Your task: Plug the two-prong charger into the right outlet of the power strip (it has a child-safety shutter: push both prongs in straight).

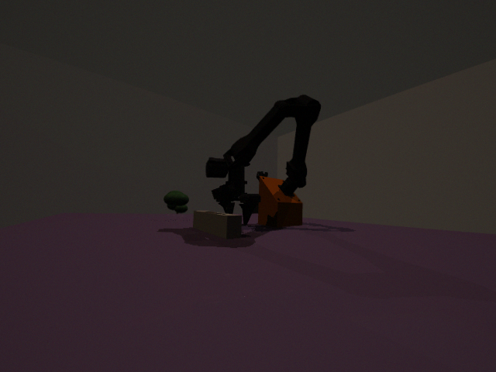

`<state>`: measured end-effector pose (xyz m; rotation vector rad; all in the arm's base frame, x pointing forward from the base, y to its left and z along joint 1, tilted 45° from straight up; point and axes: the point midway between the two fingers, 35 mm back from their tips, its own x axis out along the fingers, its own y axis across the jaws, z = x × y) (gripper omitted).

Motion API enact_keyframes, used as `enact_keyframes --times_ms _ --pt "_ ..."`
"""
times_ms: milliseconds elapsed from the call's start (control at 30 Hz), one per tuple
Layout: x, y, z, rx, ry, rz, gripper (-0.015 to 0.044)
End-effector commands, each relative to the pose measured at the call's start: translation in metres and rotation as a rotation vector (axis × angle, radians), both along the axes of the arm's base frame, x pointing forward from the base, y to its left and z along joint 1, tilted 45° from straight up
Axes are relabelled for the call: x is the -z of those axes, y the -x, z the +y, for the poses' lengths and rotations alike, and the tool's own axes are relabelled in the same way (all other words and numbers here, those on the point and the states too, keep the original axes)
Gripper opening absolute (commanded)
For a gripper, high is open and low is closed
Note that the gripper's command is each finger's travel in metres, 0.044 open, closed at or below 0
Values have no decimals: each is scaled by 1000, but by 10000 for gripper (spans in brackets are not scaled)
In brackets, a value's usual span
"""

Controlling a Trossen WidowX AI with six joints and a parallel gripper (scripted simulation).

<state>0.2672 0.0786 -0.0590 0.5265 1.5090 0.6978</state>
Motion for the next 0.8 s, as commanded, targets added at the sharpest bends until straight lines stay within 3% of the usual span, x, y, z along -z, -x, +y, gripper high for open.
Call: enact_keyframes --times_ms 0,167,467,767 --pt "0 5 -1 -3 4 -3 440" --pt "-3 2 -4 33 -3 -30 440" --pt "-54 -14 -55 415 -48 -420 440" --pt "-55 -14 -56 422 -49 -428 440"
